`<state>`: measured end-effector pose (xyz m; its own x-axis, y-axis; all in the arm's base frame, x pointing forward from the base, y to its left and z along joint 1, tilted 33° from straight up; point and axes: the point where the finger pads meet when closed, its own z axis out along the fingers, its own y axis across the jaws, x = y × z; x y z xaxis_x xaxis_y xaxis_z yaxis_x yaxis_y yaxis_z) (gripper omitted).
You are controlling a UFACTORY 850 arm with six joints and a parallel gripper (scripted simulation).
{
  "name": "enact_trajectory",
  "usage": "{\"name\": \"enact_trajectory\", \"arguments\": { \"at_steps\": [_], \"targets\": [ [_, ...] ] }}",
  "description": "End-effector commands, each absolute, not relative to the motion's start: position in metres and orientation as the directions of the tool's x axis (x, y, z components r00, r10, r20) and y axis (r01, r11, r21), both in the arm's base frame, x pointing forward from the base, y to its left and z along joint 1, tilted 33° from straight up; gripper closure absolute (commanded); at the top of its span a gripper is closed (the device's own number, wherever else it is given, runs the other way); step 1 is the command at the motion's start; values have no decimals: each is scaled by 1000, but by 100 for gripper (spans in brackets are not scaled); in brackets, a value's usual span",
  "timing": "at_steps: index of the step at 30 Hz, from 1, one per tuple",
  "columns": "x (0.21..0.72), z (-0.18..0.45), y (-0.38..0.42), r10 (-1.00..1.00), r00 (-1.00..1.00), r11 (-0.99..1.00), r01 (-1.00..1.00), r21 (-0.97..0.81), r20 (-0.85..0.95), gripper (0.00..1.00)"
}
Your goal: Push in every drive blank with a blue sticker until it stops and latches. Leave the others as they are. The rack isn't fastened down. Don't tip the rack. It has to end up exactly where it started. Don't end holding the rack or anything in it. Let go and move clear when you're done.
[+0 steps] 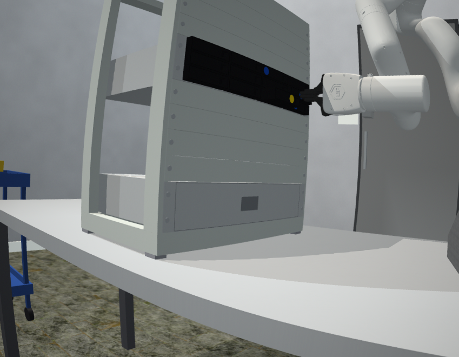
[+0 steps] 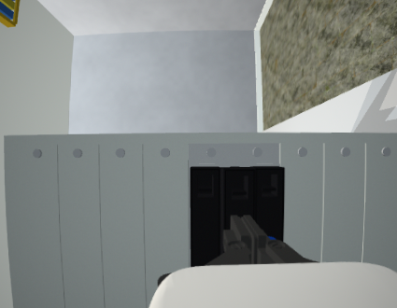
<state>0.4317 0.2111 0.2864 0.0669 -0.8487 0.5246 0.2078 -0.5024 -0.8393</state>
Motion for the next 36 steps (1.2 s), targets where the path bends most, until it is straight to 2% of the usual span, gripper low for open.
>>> {"name": "enact_trajectory", "arguments": {
  "at_steps": [1,36],
  "targets": [
    [432,287,211,-849,67,-502,209,-839,524,100],
    [438,288,213,-849,67,-502,209,-839,524,100]
  ]
}}
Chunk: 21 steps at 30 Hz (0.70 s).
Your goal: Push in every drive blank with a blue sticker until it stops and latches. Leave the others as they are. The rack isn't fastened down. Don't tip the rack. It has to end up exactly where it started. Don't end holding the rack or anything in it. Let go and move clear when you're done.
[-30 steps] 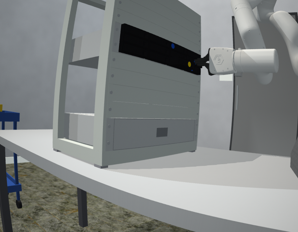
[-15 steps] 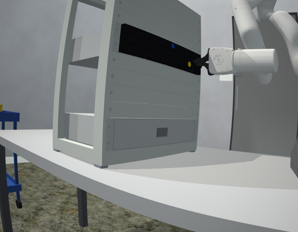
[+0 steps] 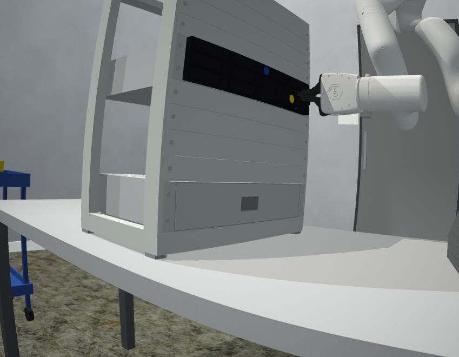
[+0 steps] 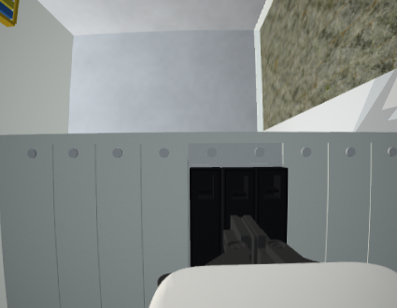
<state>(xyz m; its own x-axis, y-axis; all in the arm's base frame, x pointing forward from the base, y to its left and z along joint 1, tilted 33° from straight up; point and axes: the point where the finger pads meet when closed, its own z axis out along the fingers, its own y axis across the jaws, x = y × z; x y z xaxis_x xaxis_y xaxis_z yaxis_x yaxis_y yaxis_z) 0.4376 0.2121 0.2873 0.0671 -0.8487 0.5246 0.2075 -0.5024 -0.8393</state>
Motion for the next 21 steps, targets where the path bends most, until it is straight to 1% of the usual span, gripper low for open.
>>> {"name": "enact_trajectory", "arguments": {
  "at_steps": [1,16,21],
  "targets": [
    [439,288,213,-849,67,-502,209,-839,524,100],
    [440,288,213,-849,67,-502,209,-839,524,100],
    [429,287,211,-849,67,-502,209,-840,524,100]
  ]
}}
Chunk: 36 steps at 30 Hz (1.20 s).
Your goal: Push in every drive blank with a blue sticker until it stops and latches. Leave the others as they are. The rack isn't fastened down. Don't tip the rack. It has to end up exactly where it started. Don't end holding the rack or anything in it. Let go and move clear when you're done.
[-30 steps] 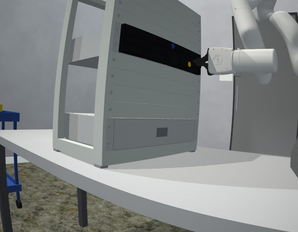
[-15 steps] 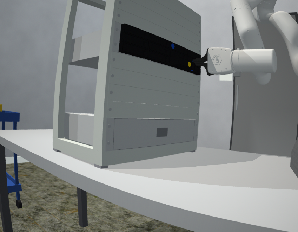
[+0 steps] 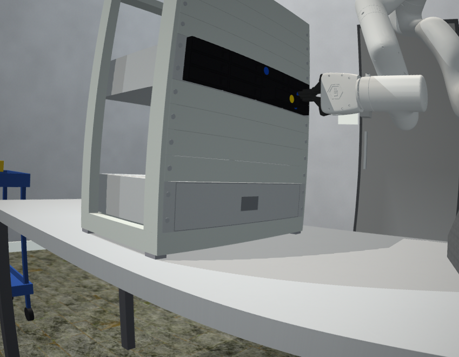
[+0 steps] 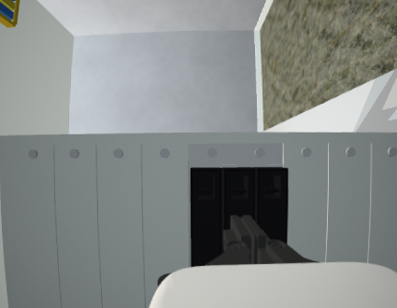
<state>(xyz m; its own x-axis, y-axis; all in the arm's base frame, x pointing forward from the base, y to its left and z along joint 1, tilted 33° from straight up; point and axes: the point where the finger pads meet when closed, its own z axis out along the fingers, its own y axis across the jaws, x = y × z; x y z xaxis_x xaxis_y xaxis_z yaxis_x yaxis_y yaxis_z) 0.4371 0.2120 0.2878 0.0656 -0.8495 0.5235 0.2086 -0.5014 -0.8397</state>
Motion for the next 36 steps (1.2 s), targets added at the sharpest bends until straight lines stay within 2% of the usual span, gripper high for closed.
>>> {"name": "enact_trajectory", "arguments": {
  "at_steps": [1,17,36],
  "targets": [
    [429,287,211,-849,67,-502,209,-840,524,100],
    [354,276,198,-849,67,-502,209,-840,524,100],
    [340,273,196,-849,67,-502,209,-840,524,100]
  ]
}}
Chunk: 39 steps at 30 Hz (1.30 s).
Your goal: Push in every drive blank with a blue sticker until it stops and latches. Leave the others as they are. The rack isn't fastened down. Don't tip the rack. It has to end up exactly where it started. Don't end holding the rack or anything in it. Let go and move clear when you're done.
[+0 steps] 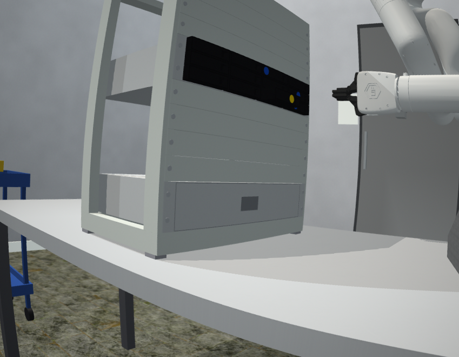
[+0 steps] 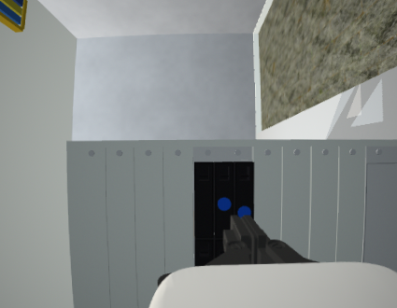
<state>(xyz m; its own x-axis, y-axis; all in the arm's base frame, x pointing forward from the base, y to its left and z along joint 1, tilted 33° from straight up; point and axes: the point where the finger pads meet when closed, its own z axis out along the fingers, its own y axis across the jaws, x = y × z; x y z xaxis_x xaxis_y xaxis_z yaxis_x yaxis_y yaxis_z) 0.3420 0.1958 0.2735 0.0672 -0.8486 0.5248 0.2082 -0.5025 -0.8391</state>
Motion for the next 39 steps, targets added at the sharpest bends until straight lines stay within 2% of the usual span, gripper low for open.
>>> {"name": "enact_trajectory", "arguments": {
  "at_steps": [1,23,39],
  "targets": [
    [337,273,195,-849,67,-502,209,-840,524,100],
    [236,258,178,-849,67,-502,209,-839,524,100],
    [236,258,178,-849,67,-502,209,-839,524,100]
  ]
}}
